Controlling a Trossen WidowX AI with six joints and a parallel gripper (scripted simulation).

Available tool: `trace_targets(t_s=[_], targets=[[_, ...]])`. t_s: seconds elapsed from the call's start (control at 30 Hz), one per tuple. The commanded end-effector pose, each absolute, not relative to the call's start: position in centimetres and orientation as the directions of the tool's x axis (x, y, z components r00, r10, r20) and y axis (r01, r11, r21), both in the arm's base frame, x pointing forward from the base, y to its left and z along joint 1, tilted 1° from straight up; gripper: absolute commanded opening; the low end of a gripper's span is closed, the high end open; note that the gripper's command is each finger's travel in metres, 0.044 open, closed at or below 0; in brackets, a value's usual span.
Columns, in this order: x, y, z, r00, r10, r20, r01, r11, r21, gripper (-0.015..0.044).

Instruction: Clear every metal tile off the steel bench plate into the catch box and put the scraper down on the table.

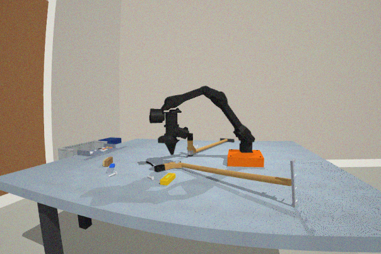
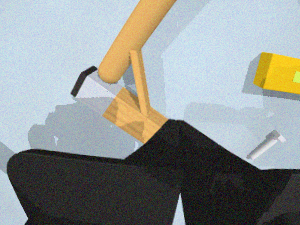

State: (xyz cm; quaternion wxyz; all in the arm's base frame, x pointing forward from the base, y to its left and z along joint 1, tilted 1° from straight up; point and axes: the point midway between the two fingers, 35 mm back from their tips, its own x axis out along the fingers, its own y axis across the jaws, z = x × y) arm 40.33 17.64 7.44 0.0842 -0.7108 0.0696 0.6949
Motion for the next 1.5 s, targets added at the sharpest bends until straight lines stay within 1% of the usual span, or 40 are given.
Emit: trace_targets(t_s=[0.0, 0.73, 1.47], targets=[[40.4, 17.5, 7.6, 0.024, 0.018, -1.000, -0.217, -0.976, -0.023, 0.0000], [40.2, 17.3, 13.4, 0.025, 0.018, -1.000, -0.219, -0.975, -0.023, 0.0000], [41.6, 6.2, 14.9, 0.045, 0.002, -0.999, -0.536, -0.844, -0.026, 0.0000]])
